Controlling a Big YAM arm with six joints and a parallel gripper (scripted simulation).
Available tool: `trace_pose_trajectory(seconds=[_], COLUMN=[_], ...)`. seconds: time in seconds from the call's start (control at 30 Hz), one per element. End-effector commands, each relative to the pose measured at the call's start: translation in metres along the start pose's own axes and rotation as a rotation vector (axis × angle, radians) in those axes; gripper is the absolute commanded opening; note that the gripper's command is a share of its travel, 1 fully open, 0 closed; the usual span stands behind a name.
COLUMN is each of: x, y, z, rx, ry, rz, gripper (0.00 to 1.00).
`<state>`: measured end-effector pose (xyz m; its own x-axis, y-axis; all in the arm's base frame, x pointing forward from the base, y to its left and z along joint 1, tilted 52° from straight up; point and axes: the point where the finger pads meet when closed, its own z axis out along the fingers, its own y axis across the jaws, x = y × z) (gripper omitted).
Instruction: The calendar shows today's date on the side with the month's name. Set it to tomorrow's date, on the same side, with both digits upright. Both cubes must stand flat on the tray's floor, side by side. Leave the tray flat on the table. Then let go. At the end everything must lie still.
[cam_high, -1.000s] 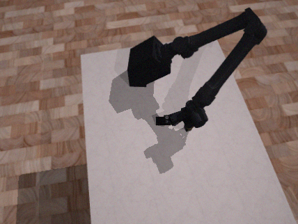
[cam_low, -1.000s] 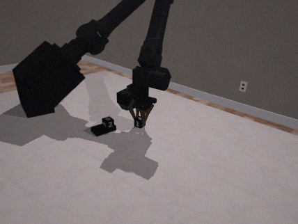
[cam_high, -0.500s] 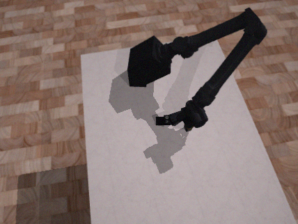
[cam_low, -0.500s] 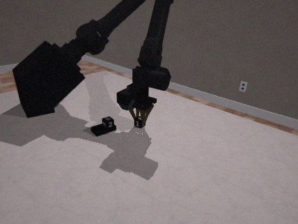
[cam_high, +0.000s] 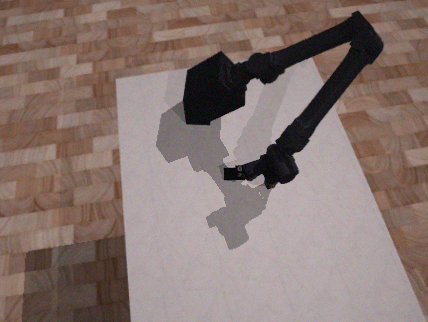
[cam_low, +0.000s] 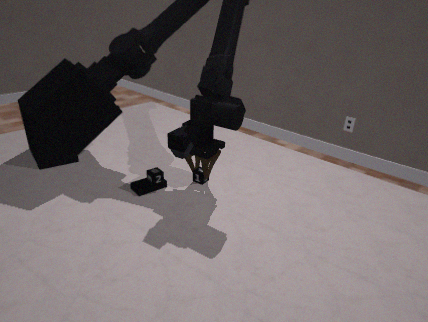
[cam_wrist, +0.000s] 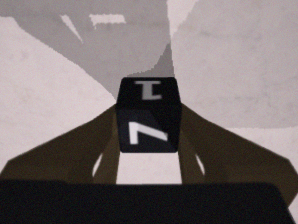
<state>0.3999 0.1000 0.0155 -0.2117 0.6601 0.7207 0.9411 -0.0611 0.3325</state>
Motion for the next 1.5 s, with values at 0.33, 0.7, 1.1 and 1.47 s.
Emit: trace_pose_trajectory(seconds=[0.33, 0.7, 1.1, 1.47], x=[0.001, 0.001, -0.002, -0.002], y=[0.016, 0.016, 0.012, 0.003], z=[-0.072, -0.114, -0.111, -0.109], rx=[-0.035, -0.035, -0.031, -0.027], ry=[-0.012, -0.017, -0.016, -0.017], rz=[-0.024, -0.027, -0.022, -0.211], gripper=[0.27, 0.27, 0.27, 0.27])
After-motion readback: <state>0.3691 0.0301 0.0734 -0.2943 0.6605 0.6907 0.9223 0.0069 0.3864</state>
